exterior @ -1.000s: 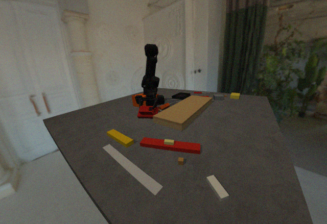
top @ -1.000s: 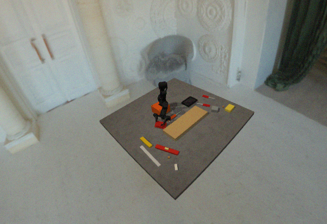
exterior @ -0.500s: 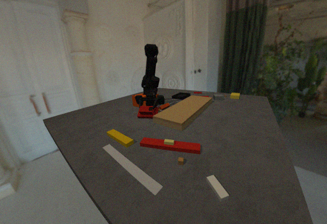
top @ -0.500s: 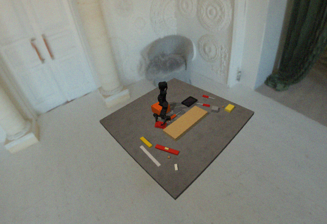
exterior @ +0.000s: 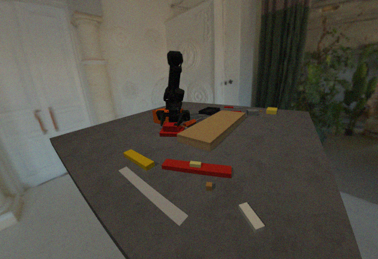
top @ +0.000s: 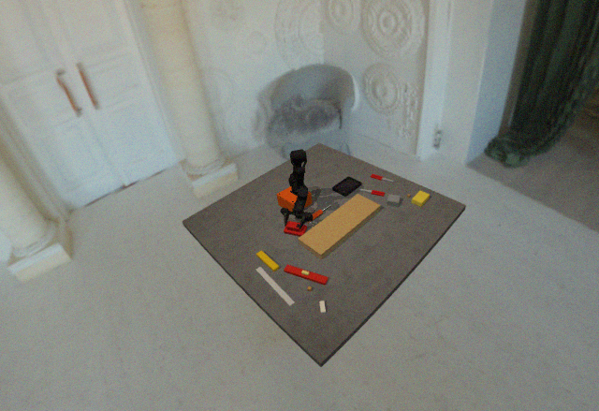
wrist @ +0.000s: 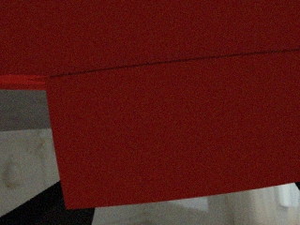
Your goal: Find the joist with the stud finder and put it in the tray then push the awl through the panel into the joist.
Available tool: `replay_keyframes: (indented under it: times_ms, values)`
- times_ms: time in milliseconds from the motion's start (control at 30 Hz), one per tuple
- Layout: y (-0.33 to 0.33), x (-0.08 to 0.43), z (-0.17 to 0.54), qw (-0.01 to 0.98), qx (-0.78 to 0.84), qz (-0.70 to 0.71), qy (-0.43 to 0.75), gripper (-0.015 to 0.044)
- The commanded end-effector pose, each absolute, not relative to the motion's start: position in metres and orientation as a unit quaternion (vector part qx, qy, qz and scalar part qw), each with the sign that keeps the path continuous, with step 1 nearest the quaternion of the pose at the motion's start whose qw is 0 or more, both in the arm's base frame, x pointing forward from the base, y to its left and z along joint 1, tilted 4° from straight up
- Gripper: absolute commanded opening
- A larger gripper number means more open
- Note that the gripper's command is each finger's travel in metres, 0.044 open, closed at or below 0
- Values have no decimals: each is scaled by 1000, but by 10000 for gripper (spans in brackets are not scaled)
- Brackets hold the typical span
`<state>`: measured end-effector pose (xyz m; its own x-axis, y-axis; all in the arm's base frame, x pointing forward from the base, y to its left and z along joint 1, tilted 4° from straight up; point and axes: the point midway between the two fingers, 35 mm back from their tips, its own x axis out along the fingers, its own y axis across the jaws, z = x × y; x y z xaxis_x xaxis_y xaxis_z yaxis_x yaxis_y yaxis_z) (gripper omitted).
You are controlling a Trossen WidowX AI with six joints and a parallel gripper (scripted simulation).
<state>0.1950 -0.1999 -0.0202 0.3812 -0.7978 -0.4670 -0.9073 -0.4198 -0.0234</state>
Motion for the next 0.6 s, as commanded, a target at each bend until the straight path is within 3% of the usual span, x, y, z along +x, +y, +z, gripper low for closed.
replay_keyframes:
  times_ms: [0, 567]
  values:
    - [-200, 195, -20, 139, -819, 197, 520, 440]
    - [-197, 194, -18, 138, -820, 199, 519, 440]
